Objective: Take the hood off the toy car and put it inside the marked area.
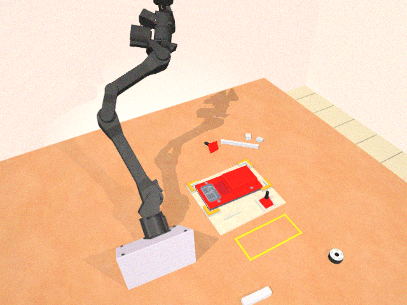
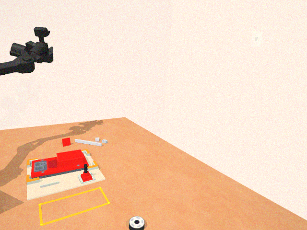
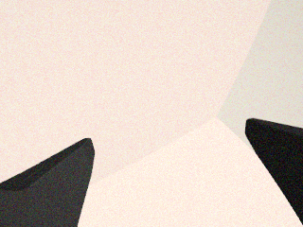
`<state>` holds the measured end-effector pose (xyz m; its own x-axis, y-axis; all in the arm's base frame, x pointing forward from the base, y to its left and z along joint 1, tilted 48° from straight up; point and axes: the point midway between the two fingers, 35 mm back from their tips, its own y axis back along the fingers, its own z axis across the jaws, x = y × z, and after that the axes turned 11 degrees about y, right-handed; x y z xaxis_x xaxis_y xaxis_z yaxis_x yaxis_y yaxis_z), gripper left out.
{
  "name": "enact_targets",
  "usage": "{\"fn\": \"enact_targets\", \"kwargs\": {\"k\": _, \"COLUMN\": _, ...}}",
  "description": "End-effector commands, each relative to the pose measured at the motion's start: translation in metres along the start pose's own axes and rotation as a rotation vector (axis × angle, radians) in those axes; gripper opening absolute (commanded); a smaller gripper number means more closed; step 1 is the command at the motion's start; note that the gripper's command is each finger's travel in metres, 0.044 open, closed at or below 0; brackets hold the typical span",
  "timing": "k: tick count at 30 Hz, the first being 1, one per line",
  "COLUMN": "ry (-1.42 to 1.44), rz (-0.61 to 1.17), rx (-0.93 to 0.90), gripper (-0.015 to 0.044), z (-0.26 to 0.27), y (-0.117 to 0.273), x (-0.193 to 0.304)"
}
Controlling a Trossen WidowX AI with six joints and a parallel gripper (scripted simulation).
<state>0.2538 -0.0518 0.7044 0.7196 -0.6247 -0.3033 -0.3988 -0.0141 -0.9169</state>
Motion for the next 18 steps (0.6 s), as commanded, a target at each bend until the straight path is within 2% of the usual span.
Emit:
{"fn": "enact_targets", "kwargs": {"k": 1, "ry": 0.013, "rz": 0.161, "rx": -0.109, "gripper": 0.0440, "z": 0.025, "y": 0.007, "x": 0.054}}
{"fn": "enact_targets", "kwargs": {"k": 9, "ry": 0.000, "rz": 0.433, "rx": -0.289, "gripper": 0.0440, "z": 0.062, "y": 0.038, "x": 0.141}}
{"fn": "enact_targets", "kwargs": {"k": 18, "ry": -0.054, "rz": 0.742, "rx": -0.486, "gripper": 0.0440, "z": 0.098, "y": 0.100, "x": 0.225}}
